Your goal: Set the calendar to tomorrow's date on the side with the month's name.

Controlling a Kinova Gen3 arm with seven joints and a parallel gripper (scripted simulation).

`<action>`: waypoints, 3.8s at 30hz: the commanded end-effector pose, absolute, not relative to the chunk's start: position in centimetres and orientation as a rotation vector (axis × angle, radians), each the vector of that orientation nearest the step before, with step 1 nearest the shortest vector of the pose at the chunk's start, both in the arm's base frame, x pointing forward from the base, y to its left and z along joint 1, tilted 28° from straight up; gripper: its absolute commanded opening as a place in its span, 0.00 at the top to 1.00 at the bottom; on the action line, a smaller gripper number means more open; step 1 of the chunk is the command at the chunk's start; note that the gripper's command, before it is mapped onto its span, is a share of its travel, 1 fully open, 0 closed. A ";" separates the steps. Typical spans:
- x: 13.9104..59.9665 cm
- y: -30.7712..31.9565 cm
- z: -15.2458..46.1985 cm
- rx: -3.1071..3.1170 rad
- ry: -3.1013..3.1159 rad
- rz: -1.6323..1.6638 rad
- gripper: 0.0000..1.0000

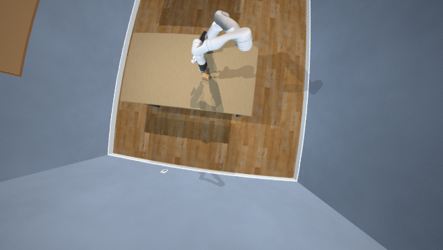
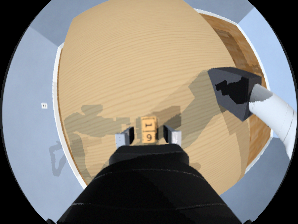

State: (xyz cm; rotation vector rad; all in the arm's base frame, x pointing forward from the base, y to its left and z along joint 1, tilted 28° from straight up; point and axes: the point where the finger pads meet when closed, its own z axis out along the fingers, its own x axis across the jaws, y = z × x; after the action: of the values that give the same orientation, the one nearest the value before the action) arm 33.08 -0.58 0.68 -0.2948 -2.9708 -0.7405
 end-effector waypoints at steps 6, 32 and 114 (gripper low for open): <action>33.2 -0.1 -0.2 -0.294 -2.973 -0.742 0.00; 33.1 1.6 -3.4 -0.296 -2.972 -0.741 0.10; 33.0 4.0 -8.1 -0.296 -2.972 -0.741 0.10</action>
State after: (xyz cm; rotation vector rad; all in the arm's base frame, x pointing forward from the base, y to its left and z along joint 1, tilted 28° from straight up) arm 32.99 4.08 -8.07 -0.2949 -2.9712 -0.7407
